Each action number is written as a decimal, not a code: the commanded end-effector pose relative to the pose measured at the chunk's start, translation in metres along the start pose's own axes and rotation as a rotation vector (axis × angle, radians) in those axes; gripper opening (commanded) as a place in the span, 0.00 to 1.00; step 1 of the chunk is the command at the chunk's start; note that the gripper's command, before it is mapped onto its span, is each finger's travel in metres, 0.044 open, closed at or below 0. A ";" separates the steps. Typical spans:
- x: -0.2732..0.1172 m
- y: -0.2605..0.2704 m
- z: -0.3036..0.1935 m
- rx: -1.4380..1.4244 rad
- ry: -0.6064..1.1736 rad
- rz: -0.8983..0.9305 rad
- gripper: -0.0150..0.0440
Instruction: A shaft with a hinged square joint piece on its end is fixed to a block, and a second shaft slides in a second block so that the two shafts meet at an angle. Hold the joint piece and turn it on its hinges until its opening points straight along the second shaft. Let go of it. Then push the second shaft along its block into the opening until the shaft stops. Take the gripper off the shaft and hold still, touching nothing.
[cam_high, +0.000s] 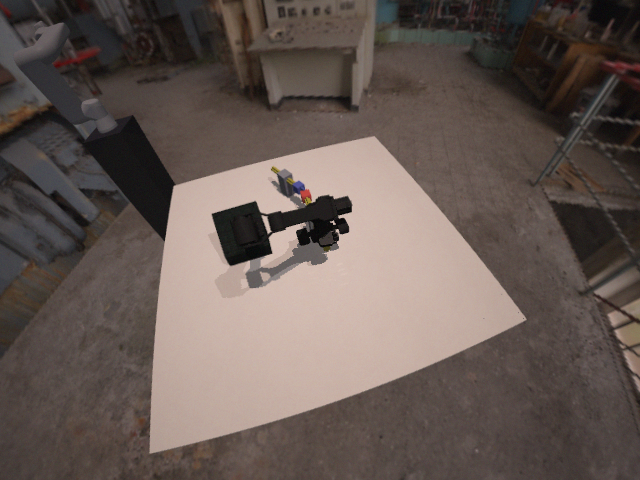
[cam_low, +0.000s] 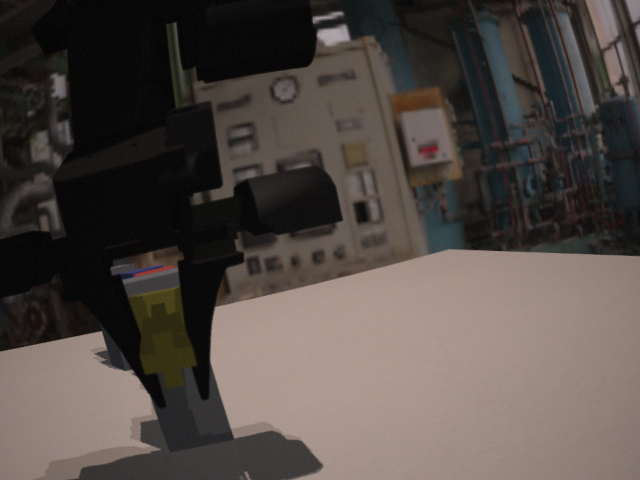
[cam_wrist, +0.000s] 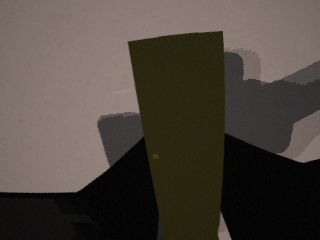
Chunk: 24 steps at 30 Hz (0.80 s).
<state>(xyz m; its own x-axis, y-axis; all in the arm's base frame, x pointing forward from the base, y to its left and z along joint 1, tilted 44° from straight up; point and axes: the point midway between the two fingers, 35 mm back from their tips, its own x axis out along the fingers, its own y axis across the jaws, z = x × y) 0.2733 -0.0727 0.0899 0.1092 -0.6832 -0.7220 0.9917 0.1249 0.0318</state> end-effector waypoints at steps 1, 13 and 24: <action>0.000 0.000 -0.009 -0.002 0.004 0.001 0.25; 0.000 0.000 -0.028 -0.002 0.005 0.001 0.25; 0.000 0.000 -0.024 0.000 0.001 0.001 0.25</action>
<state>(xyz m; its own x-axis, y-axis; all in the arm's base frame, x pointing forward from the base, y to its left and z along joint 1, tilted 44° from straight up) 0.2712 -0.0552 0.0728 0.1090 -0.6830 -0.7223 0.9917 0.1242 0.0322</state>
